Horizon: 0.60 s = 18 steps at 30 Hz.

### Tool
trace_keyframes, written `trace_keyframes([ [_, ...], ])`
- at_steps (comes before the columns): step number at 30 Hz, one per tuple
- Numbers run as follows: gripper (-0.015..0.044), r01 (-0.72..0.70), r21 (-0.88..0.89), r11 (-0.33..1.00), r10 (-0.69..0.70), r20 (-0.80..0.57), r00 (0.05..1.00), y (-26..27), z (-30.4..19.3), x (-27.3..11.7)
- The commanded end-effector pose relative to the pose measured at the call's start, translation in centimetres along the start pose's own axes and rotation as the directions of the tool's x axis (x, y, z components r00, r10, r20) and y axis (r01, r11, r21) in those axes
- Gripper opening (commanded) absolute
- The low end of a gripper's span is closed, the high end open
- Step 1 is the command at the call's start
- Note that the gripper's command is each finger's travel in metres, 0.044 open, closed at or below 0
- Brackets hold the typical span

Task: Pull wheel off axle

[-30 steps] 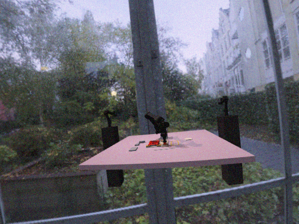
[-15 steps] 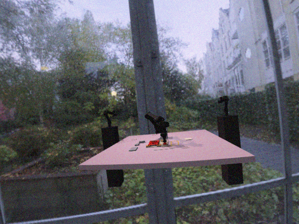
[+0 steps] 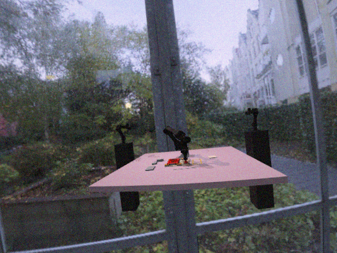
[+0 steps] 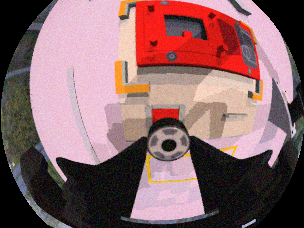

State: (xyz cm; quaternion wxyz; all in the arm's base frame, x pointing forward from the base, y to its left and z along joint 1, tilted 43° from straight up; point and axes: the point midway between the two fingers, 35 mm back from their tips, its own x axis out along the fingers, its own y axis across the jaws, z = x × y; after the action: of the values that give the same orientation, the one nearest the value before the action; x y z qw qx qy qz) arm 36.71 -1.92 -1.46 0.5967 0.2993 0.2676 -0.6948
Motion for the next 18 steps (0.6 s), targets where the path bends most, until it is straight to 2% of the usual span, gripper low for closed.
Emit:
trace_keyframes([
  [1,0.0000,-0.008,0.000,1.000,0.008,-0.003,1.000,0.04,-0.13,-0.55],
  [18,0.0000,-0.008,-0.001,1.000,0.008,-0.003,1.000,0.04,-0.14,-1.12],
])
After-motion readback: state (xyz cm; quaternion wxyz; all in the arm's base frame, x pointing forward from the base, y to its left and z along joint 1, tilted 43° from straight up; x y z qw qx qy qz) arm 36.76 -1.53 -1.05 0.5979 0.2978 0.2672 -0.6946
